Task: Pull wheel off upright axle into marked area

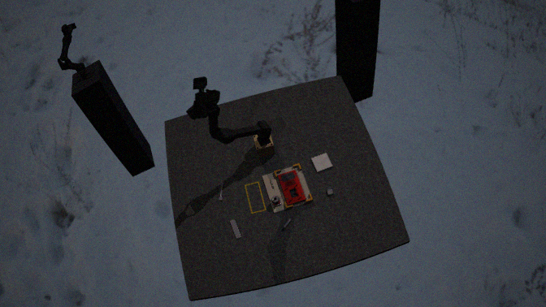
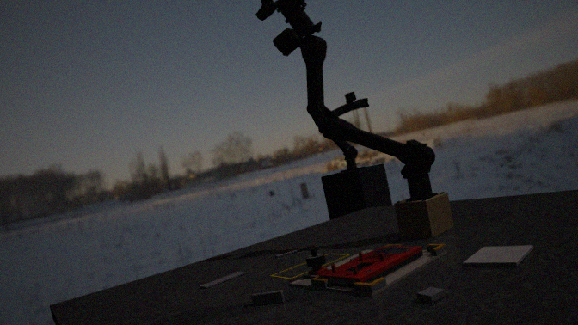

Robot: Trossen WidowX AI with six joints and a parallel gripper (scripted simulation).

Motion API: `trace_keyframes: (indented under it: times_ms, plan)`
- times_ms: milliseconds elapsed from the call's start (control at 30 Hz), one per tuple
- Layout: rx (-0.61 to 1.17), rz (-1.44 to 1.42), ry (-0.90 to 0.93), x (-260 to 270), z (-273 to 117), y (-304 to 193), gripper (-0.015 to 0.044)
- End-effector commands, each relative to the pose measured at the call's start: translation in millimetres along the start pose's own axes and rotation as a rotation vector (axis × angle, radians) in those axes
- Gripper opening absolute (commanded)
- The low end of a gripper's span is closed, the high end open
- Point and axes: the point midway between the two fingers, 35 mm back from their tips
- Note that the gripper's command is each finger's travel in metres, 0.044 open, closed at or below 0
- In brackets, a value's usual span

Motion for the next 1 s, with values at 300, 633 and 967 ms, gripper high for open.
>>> trace_keyframes:
  times_ms: [300, 633, 967]
  plan:
    - [-0.106, -0.412, -0.211, -120, -12, 69, 0.03]
    - [-0.199, -0.665, -0.309, -167, -24, 134, 0.03]
    - [-0.316, -0.976, -0.437, -198, -41, 220, 0.03]
Point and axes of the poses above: the point midway between the two fingers, 35 mm back from their tips, its own z axis out along the fingers, its own x axis across the jaws, y = z × x, and after that the axes turned 15 degrees about -z, right-handed
